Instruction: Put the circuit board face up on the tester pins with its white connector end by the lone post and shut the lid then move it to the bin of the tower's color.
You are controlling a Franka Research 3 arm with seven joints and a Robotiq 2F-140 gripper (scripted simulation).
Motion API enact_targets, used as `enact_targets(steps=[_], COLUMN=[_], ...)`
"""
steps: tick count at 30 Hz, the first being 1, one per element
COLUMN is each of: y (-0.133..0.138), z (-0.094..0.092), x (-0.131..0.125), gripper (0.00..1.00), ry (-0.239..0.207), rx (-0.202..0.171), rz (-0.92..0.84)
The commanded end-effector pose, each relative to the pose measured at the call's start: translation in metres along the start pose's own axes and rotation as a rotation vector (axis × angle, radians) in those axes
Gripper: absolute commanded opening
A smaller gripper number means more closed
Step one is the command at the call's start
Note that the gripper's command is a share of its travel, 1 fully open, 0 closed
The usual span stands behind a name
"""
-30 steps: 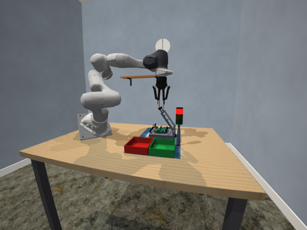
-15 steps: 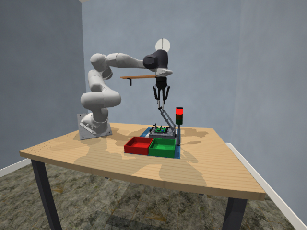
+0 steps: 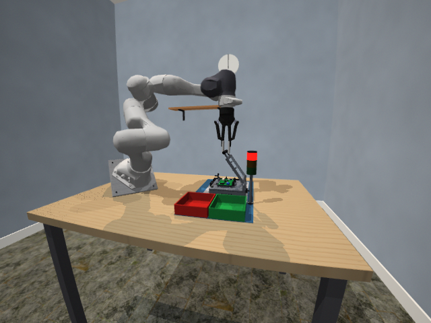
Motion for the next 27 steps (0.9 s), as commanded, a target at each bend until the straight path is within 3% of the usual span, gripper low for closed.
enact_targets(steps=[1,27], y=[-0.0040,-0.0002], z=[-0.0032,0.0024], x=[-0.0002,-0.0002], gripper=[0.16,0.16], ry=[-0.002,-0.002], rx=[0.017,0.017], rz=[0.000,0.000])
Point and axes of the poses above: the point where the finger pads meet when closed, its own z axis out along the fingers, its own y axis across the jaws, x = y × z, the point moved 6 cm from there along -z, back along the fingers, and after that the axes turned 5 degrees about -z, right-handed, at the moved point
